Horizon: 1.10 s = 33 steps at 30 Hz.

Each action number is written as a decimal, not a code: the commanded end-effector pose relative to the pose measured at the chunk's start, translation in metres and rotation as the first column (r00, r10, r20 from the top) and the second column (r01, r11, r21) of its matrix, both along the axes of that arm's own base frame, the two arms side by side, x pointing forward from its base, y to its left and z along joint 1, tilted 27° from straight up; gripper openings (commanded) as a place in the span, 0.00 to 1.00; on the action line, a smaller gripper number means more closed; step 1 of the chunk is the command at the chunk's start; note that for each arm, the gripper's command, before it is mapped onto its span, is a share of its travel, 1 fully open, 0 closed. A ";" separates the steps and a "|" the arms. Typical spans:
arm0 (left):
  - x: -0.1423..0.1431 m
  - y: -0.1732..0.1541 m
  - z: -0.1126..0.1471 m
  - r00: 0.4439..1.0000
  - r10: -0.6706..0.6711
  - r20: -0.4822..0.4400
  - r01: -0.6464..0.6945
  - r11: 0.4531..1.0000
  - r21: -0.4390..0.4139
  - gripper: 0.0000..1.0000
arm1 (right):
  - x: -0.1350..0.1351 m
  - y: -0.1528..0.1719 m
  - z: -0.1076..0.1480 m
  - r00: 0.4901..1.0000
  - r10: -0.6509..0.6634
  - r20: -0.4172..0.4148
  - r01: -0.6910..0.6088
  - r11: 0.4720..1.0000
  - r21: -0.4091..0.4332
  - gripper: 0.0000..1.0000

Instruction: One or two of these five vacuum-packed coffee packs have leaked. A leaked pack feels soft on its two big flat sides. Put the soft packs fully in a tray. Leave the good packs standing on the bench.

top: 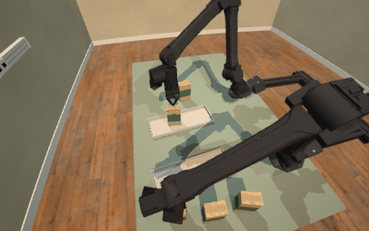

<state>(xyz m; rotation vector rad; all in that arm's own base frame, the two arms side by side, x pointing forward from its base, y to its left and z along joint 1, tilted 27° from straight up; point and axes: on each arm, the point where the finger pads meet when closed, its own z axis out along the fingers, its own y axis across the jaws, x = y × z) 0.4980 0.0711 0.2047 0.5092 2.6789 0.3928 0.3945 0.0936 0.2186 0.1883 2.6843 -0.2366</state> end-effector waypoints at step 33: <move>-0.023 -0.018 0.093 1.000 0.005 0.025 -0.005 1.000 -0.001 0.76 | 0.005 0.002 0.015 1.000 -0.002 0.030 0.002 1.000 0.011 0.76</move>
